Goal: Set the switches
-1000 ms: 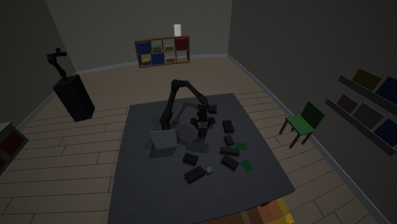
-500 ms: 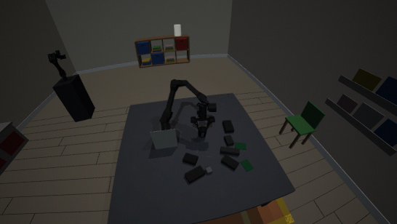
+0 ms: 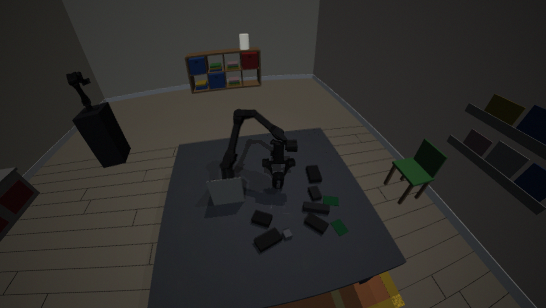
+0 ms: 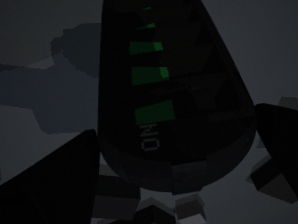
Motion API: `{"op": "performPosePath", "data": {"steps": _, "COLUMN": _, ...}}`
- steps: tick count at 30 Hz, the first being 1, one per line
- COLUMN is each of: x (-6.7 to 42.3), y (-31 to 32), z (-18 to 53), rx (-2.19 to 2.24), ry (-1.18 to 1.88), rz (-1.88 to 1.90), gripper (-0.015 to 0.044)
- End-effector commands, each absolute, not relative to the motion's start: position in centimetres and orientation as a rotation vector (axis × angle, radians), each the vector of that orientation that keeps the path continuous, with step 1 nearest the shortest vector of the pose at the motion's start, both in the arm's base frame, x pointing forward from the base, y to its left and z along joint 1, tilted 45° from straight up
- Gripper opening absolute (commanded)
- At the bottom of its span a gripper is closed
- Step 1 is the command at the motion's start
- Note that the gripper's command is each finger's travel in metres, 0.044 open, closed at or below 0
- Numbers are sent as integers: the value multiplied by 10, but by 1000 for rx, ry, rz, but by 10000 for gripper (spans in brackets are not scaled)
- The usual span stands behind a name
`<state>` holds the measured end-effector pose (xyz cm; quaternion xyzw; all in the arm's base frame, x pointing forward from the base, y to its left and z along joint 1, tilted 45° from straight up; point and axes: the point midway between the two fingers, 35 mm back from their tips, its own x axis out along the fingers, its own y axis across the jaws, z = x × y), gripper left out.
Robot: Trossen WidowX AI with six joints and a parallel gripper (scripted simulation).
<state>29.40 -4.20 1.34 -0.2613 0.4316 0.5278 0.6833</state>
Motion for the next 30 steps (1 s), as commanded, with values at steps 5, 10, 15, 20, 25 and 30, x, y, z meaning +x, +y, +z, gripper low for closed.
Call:
{"op": "performPosePath", "data": {"steps": 5, "x": 298, "y": -35, "z": 21, "rx": -570, "ry": 938, "rz": 1190, "gripper": 338}}
{"op": "performPosePath", "data": {"steps": 10, "x": 299, "y": -33, "z": 23, "rx": -562, "ry": 928, "rz": 1192, "gripper": 338}}
{"op": "performPosePath", "data": {"steps": 15, "x": 300, "y": -30, "z": 26, "rx": -555, "ry": 918, "rz": 1194, "gripper": 338}}
{"op": "performPosePath", "data": {"steps": 20, "x": 301, "y": -28, "z": 29, "rx": -547, "ry": 908, "rz": 1196, "gripper": 338}}
{"op": "performPosePath", "data": {"steps": 25, "x": 302, "y": -25, "z": 32, "rx": -540, "ry": 898, "rz": 1198, "gripper": 338}}
{"op": "performPosePath", "data": {"steps": 30, "x": 303, "y": -23, "z": 34, "rx": -532, "ry": 889, "rz": 1201, "gripper": 338}}
